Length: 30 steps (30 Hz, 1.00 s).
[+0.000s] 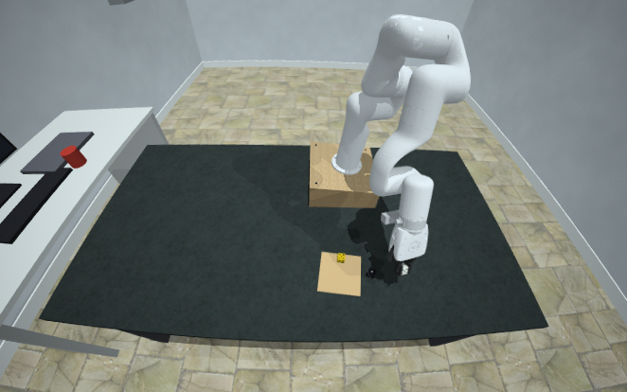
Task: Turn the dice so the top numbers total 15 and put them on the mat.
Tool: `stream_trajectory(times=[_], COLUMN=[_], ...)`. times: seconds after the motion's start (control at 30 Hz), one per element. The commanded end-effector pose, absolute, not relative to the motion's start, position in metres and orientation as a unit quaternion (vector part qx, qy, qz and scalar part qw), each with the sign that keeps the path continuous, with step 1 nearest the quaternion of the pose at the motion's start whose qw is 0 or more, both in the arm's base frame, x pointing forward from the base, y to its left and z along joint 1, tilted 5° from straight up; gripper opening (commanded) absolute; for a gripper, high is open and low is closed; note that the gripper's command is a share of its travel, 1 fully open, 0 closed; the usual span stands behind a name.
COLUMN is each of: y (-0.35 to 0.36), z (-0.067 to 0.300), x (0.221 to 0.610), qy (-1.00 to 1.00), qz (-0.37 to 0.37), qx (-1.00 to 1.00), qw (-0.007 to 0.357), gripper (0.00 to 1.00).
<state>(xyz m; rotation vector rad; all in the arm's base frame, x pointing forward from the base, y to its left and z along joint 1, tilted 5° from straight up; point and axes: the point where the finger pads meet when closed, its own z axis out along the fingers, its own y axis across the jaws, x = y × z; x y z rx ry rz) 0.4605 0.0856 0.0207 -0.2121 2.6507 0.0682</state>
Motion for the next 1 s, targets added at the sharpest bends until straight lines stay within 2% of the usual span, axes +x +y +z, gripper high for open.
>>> stream_trajectory(times=[0.0,0.03,0.2,0.33,0.97], y=[0.086,0.086,0.086,0.086,0.087], z=[0.019,0.019,0.019,0.019,0.008], x=[0.462,0.462,0.461,0.460,0.459], qy=[0.943,0.943,0.914,0.901,0.897], qz=[0.036,0.036,0.047,0.052,0.054], qx=[-0.070,-0.069,-0.061,-0.057,-0.057], qw=[0.322,0.325,0.397,0.427,0.435], gripper=[0.21,0.21,0.21,0.21,0.21])
